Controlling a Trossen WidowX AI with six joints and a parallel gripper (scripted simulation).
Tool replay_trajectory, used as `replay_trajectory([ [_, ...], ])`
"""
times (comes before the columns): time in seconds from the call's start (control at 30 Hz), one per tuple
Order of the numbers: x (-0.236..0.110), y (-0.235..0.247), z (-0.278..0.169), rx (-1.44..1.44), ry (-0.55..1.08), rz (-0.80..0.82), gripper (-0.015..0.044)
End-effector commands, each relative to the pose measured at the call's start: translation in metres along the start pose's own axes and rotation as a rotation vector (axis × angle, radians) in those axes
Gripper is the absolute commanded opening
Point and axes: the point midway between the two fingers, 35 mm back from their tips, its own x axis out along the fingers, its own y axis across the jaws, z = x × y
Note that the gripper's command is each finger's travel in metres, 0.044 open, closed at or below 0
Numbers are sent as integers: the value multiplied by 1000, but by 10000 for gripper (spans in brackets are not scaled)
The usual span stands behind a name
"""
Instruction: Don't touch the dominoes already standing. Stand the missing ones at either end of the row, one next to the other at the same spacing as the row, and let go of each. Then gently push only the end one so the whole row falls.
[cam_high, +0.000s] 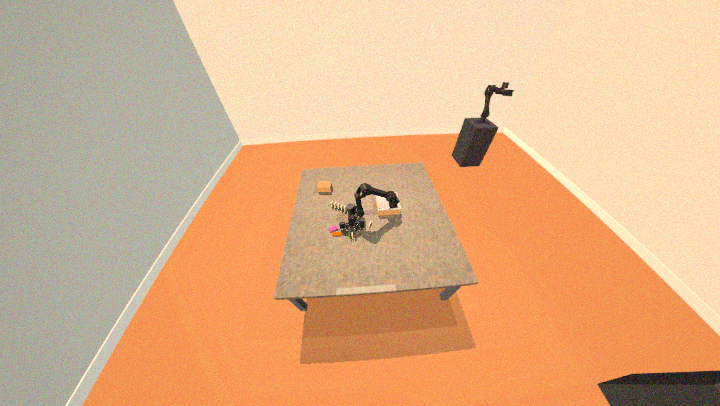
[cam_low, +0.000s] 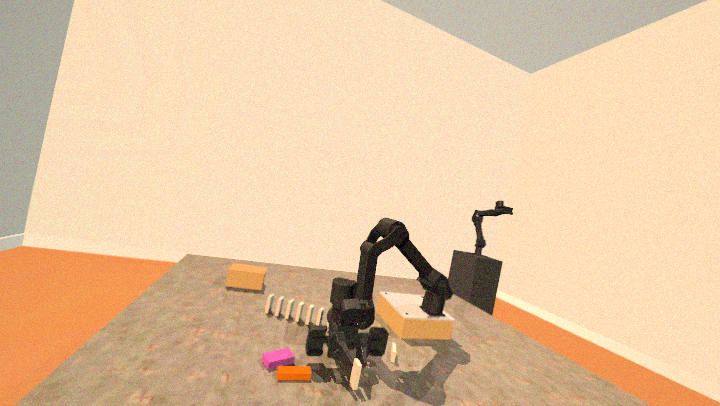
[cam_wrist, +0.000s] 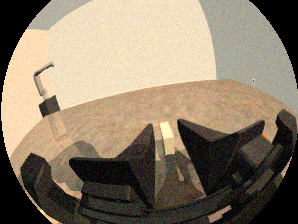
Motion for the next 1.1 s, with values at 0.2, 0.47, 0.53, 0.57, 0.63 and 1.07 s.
replay_trajectory([
  [0.2, 0, -1, 0, -8, 0, -3, 364],
  [0.47, -3, 0, 44, -1, 0, 0, 440],
  [0.53, -3, 0, 50, 0, 0, 0, 440],
  [0.57, -3, 0, 50, 0, 0, 0, 440],
  [0.63, 0, -6, 52, 35, 5, -18, 440],
  [1.07, 74, -85, 47, 725, 329, -429, 440],
])
